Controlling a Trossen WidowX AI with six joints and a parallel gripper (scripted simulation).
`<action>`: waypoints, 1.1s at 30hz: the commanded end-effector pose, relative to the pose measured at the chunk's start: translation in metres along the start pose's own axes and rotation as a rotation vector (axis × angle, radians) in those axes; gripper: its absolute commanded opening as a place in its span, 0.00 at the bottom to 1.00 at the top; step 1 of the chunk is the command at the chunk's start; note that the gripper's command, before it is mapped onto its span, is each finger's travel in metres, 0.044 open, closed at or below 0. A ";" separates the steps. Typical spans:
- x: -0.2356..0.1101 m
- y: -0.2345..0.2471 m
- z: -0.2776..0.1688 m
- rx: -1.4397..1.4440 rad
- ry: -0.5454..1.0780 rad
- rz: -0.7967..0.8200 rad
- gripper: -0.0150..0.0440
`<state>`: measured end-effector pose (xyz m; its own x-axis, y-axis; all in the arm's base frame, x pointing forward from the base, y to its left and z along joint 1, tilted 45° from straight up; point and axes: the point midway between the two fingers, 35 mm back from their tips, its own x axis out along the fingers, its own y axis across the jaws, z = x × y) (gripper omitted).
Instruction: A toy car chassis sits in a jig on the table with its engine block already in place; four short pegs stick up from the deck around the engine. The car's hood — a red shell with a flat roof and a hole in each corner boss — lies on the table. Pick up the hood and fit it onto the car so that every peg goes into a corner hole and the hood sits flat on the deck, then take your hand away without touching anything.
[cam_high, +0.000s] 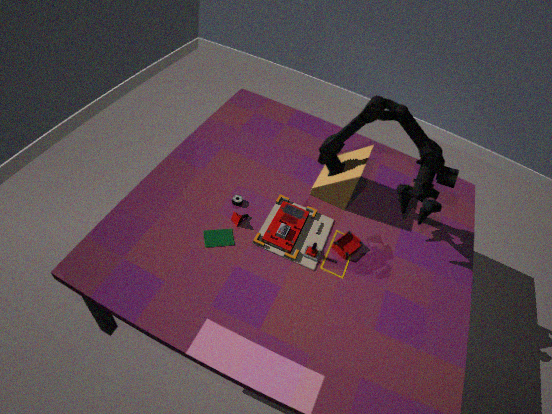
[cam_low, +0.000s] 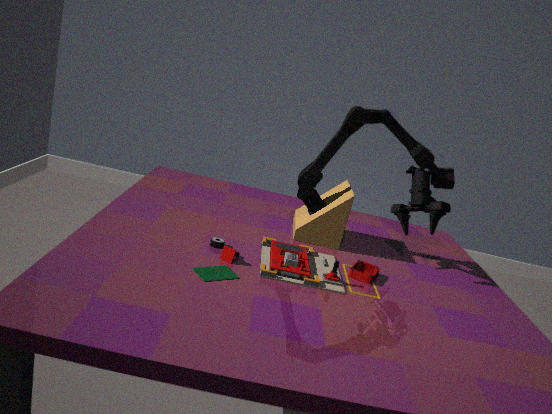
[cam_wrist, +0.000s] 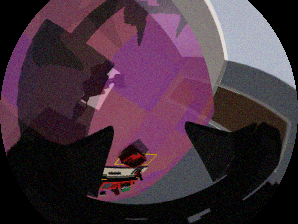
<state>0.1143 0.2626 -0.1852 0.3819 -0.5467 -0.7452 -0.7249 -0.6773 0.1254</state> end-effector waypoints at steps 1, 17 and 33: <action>0.014 -0.010 -0.027 -0.045 -0.065 0.160 1.00; 0.068 -0.018 -0.162 -0.124 -0.638 0.636 1.00; 0.092 0.001 -0.250 -0.224 -1.177 0.590 1.00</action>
<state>0.2936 0.0836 -0.0914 -0.7437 -0.1209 -0.6575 -0.4796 -0.5886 0.6507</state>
